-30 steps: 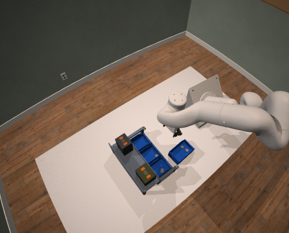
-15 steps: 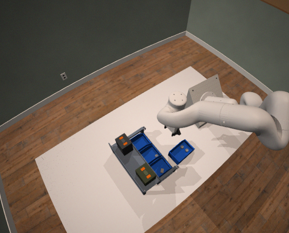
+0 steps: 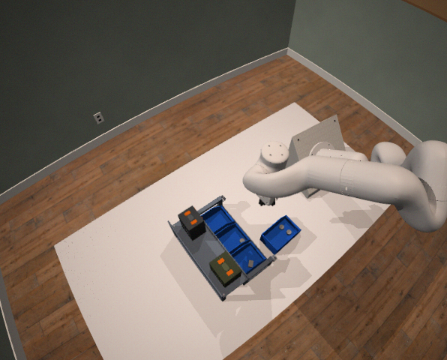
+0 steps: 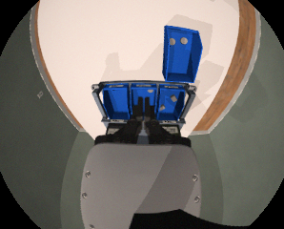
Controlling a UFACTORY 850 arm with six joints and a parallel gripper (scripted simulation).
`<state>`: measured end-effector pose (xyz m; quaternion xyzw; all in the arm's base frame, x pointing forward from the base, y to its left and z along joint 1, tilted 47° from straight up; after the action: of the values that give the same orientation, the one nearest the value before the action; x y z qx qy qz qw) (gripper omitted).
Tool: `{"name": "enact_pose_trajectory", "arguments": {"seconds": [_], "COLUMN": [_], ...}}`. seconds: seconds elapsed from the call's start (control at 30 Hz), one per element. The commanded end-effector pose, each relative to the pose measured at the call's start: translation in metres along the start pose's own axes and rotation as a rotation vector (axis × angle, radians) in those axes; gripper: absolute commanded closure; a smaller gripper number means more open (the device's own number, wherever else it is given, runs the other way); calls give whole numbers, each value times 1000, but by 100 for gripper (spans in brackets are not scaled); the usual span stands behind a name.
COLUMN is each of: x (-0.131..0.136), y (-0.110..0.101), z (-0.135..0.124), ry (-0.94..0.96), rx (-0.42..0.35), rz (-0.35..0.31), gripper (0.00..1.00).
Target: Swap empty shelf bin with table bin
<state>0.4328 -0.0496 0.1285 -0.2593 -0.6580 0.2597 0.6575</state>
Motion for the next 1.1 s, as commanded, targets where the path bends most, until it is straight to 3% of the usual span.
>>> {"name": "enact_pose_trajectory", "arguments": {"seconds": [0.0,0.6,0.8,1.07], "x": [0,4,28,100], "y": [-1,1,11,45], "z": [-1,0,3,26], "ry": [-1,-2,-9,-31], "rx": [-1,-2,-2,-3], "rz": [1,1,1,2], "gripper": [100,100,100,100]}}
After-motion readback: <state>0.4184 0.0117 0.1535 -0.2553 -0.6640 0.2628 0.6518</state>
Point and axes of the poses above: the point where the finger pads meet when closed, its own y axis out along the fingers, its own x axis across the jaws, z = x × y, the point moved 1 cm from there along -y, back along the fingers, and after that the axes turned 5 degrees about y, right-handed, at the moved point
